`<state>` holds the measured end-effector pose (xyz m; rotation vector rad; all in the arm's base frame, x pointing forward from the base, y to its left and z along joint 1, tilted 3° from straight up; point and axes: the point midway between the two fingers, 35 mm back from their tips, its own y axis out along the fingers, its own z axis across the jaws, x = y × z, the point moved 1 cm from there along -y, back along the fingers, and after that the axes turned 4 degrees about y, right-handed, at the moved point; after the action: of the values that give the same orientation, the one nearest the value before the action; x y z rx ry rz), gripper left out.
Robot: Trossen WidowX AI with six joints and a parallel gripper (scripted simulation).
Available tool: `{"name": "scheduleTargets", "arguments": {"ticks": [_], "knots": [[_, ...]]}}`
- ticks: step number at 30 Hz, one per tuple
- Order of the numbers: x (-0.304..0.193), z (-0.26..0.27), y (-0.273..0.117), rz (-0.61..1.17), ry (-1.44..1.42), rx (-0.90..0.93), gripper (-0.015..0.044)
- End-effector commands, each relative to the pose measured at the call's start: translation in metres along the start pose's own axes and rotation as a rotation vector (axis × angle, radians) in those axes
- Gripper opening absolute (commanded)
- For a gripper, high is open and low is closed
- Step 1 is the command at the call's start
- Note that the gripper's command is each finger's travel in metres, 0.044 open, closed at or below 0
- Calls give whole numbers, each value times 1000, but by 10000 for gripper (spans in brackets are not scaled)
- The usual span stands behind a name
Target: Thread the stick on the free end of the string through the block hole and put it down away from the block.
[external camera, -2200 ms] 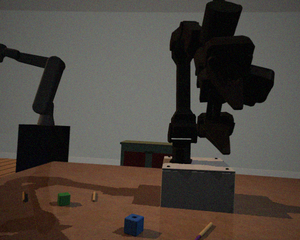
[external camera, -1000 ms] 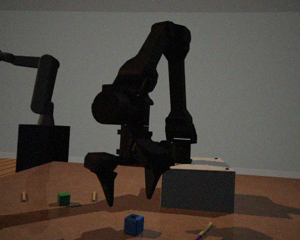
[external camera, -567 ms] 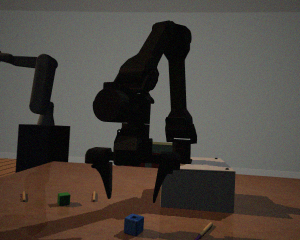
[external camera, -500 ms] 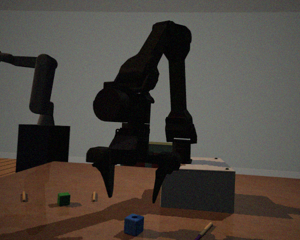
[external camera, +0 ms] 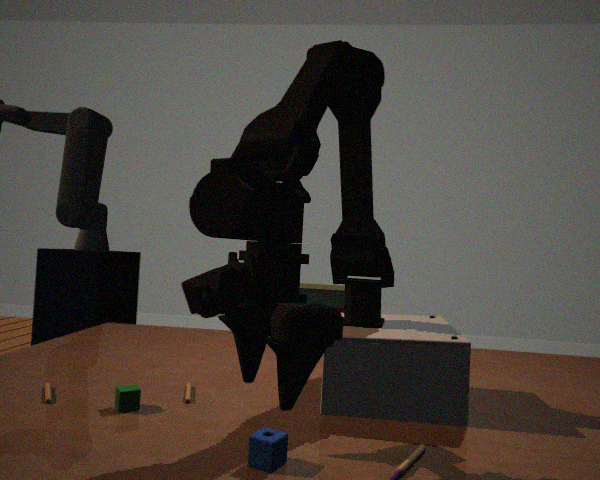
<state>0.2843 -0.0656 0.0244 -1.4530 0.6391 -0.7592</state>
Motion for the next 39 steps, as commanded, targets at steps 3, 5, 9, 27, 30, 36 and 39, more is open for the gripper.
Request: {"name": "scheduleTargets", "arguments": {"ticks": [3, 5, 9, 27, 30, 36, 39], "knots": [[-5, -2, -6, 4, 949, -2, 440], [-5, -2, -6, 4, 980, -2, 440], [-5, -2, -6, 4, 980, -2, 440], [-5, -2, -6, 4, 980, -2, 282], [-5, -2, -6, 4, 980, -2, 238], [-5, -2, -6, 4, 980, -2, 238], [-5, -2, -5, 4, 980, -2, 238]]}}
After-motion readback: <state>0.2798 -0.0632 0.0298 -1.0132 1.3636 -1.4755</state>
